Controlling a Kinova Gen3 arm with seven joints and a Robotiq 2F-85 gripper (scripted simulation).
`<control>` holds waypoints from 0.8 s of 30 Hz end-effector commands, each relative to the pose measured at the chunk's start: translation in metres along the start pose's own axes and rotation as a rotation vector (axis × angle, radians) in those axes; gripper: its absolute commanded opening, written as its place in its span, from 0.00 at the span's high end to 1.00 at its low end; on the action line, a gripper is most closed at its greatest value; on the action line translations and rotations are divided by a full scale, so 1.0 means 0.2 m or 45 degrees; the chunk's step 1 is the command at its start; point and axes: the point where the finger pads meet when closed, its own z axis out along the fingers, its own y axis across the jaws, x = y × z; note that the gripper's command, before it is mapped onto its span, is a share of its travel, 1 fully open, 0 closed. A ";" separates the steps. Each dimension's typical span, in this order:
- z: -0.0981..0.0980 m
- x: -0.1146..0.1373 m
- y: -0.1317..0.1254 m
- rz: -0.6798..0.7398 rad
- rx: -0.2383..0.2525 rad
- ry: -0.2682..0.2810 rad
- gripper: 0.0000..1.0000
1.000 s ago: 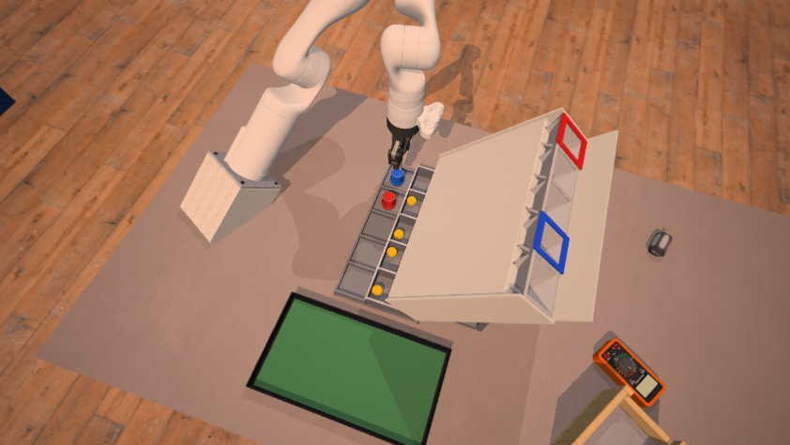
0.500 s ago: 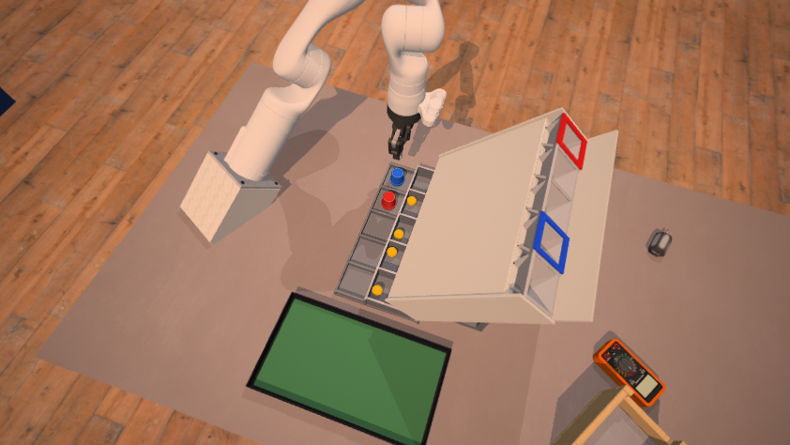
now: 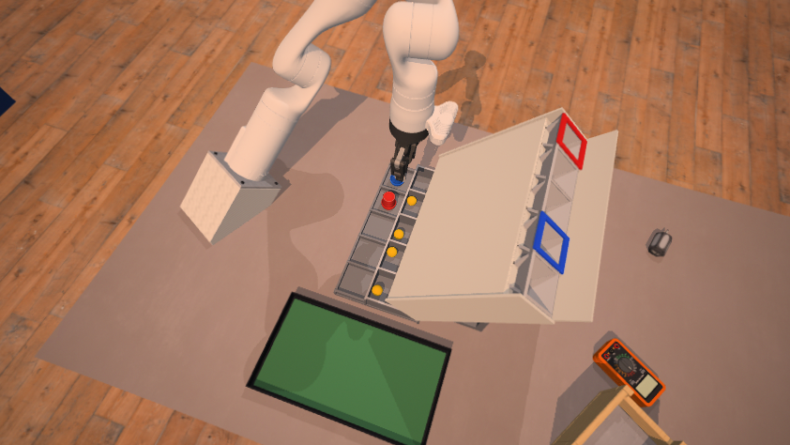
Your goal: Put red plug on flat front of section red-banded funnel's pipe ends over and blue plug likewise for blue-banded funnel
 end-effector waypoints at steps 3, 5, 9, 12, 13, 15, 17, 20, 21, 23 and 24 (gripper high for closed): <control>-0.19 0.11 0.23 -0.001 0.017 -0.001 0.35; -0.19 0.11 0.23 -0.001 0.017 -0.001 0.35; -0.19 0.11 0.23 -0.001 0.017 -0.001 0.35; -0.19 0.11 0.23 -0.001 0.017 -0.001 0.35; -0.19 0.11 0.23 -0.001 0.017 -0.001 0.35; -0.19 0.11 0.23 -0.001 0.017 -0.001 0.35; -0.19 0.11 0.23 -0.001 0.017 -0.001 0.35; -0.20 0.11 0.23 -0.003 0.015 0.000 0.35; -0.20 0.11 0.23 -0.003 0.015 0.000 0.35; -0.20 0.11 0.23 -0.003 0.015 0.000 0.35; -0.20 0.11 0.23 -0.003 0.015 0.000 0.35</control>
